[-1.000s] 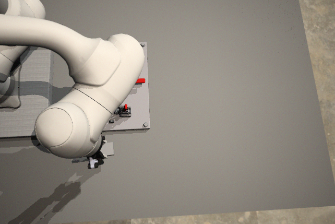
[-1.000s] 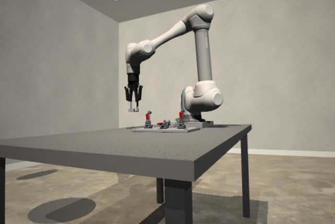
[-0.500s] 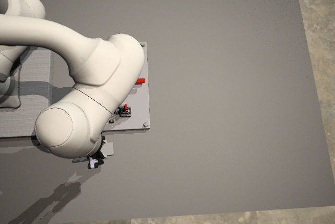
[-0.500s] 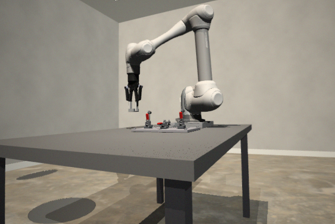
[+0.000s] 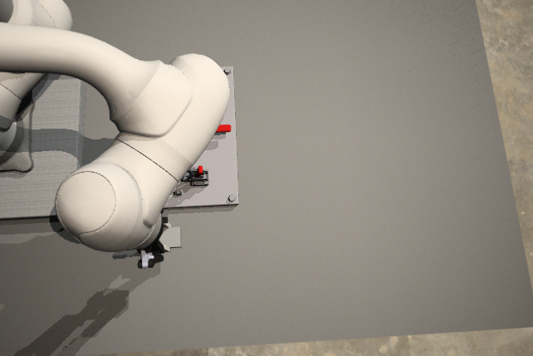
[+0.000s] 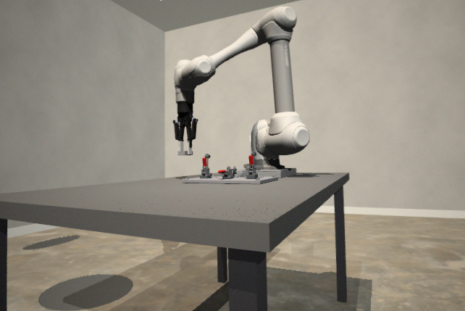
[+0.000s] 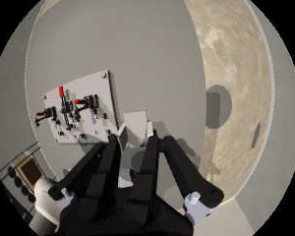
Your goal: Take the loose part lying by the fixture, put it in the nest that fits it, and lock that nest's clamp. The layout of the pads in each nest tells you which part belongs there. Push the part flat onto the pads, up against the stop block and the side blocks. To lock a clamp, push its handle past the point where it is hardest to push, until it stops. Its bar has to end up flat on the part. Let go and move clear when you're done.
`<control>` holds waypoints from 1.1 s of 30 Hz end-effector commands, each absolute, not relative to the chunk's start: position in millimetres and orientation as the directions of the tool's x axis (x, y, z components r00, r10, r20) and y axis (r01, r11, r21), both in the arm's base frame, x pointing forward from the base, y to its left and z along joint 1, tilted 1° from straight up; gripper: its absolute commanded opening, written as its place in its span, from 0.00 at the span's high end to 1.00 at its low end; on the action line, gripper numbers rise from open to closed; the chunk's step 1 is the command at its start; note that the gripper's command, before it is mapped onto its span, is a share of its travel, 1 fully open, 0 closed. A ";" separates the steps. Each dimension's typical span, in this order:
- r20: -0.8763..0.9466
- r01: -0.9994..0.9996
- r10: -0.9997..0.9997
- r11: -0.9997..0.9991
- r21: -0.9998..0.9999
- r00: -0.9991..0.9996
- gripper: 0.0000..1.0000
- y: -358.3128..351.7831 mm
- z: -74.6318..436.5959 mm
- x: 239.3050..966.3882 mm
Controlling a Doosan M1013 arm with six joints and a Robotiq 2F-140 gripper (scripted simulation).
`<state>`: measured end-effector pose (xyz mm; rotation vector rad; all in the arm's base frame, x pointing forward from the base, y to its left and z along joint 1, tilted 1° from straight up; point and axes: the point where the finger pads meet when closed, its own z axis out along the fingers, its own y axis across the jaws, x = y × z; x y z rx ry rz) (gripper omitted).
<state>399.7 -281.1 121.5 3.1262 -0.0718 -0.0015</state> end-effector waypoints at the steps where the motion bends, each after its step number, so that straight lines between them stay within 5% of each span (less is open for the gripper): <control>1: 0.000 -0.046 -0.046 -0.999 0.014 0.999 0.90 -281.1 121.3 399.5; 33: 0.000 -0.046 -0.046 -0.999 0.014 0.999 0.90 -280.8 103.0 388.3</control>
